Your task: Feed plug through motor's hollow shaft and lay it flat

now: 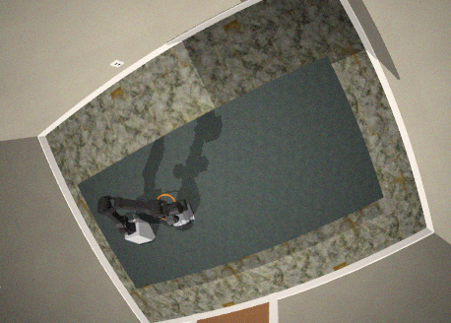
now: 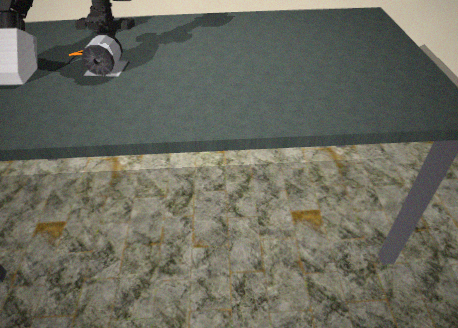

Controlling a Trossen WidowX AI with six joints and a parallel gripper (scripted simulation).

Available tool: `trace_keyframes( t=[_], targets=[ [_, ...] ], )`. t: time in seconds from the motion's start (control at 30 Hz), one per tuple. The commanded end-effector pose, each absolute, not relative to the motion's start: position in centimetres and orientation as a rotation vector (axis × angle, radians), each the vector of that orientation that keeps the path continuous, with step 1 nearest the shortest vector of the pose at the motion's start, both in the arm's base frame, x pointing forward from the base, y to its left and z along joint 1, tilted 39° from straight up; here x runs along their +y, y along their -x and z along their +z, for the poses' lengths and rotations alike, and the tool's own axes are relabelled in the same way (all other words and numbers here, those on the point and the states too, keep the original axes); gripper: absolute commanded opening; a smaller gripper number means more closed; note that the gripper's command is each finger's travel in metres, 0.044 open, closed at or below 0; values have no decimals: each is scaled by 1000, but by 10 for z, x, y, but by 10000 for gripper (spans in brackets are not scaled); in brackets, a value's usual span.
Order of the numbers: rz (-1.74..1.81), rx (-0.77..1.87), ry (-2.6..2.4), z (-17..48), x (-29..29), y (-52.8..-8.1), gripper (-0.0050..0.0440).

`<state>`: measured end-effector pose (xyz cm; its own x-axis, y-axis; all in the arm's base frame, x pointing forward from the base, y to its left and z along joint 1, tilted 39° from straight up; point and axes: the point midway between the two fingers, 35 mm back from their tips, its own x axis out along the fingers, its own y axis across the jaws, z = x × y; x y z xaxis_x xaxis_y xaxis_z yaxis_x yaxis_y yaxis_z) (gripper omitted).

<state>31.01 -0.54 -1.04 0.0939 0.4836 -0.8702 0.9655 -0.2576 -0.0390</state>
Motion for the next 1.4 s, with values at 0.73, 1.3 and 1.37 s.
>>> trace_keyframes(
  t=[0.73, 1.3, 1.37],
  targets=[
    [-1095, 1424, -1801, 0, 13, -309, 100],
    [-1095, 1424, -1801, -7, 14, -310, 100],
    [-1095, 1424, -1801, -7, 14, -310, 100]
  ],
)
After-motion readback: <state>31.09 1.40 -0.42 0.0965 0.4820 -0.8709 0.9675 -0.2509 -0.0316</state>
